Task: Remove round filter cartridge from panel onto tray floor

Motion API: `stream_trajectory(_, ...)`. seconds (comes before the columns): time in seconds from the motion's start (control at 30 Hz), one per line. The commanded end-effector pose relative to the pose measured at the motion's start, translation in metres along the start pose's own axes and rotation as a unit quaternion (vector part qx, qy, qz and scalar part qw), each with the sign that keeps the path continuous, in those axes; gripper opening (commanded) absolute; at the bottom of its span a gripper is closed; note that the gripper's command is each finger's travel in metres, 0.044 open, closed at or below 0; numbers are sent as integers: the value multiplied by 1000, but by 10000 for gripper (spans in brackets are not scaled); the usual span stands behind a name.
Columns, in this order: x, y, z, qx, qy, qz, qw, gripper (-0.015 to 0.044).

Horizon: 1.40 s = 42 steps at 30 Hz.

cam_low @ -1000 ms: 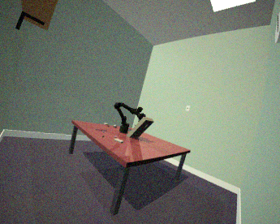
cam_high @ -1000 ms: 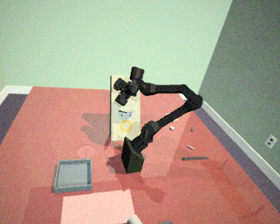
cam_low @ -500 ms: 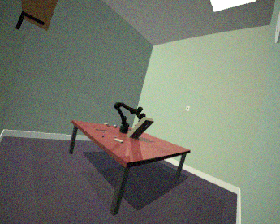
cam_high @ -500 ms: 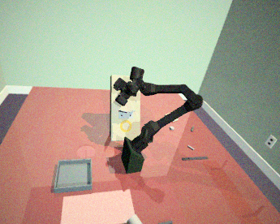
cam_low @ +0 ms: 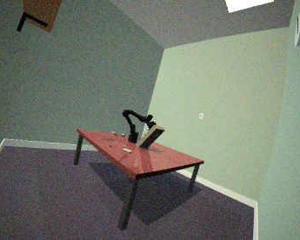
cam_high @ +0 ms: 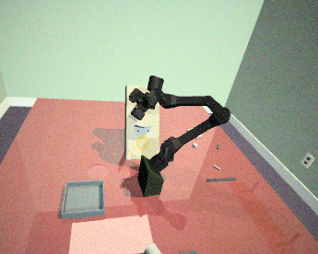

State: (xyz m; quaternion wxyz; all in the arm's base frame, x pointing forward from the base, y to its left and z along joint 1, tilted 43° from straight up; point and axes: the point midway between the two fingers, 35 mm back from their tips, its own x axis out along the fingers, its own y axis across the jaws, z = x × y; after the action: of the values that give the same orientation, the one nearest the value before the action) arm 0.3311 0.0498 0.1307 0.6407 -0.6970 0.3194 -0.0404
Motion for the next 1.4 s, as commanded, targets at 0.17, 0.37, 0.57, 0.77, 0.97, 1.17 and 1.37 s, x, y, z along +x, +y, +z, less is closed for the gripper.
stream_trajectory(0.17,6,1,-3,7,6,4,1000,0)
stream_trajectory(0.37,6,1,-3,7,6,4,1000,0)
stream_trajectory(0.57,6,1,-3,7,6,4,1000,0)
stream_trajectory(0.77,-13,3,3,4,1,8,1000,0)
stream_trajectory(0.97,-35,5,4,6,4,14,1000,0)
stream_trajectory(1.17,-59,4,1,7,6,12,1000,0)
stream_trajectory(1.37,-72,2,-1,6,6,6,1000,0)
